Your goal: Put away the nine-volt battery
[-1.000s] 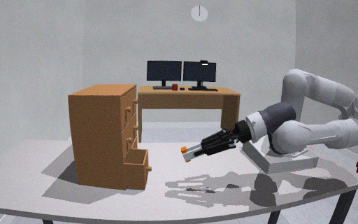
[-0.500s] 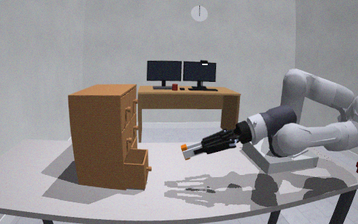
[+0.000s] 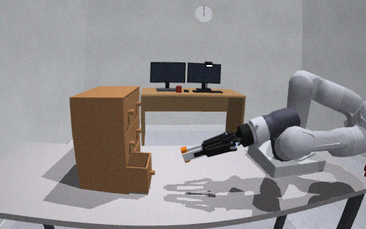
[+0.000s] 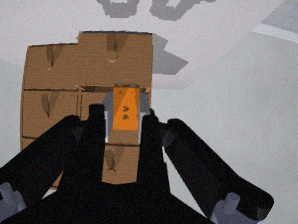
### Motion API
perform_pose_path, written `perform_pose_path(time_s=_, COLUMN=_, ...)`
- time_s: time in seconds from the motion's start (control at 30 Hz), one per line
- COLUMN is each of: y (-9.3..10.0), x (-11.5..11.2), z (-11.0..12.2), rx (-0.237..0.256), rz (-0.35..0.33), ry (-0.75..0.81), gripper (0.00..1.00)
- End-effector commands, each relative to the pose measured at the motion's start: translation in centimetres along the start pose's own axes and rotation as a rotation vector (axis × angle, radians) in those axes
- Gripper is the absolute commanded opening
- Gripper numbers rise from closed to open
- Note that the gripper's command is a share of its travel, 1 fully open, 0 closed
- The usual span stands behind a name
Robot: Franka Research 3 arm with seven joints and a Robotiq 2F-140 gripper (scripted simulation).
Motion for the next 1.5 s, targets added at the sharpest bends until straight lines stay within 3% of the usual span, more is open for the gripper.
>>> perform_pose_path(time_s=0.0, y=-0.7, x=-0.2, z=0.1, rx=-0.003, rz=0.004, ry=-0.004, gripper=0.14)
perform_pose_path(time_s=0.43, y=-3.3, x=-1.1, z=0.4, rx=0.006, rz=0.006, ry=-0.018, gripper=0.14)
perform_pose_path(time_s=0.67, y=-5.6, x=-2.0, z=0.8, rx=0.024, rz=0.015, ry=-0.011, gripper=0.14)
perform_pose_path(time_s=1.47, y=-13.3, x=-4.7, z=1.4, rx=0.021, rz=0.02, ry=-0.013, gripper=0.14)
Point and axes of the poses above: the point where the finger pads meet when closed, its own y axis back along the fingers, its own z axis across the jaws, x = y × z, the point moved 7 cm from there along y, back along the fingers, and after that the axes turned 14 degrees about -y, right-handed, at the moved point
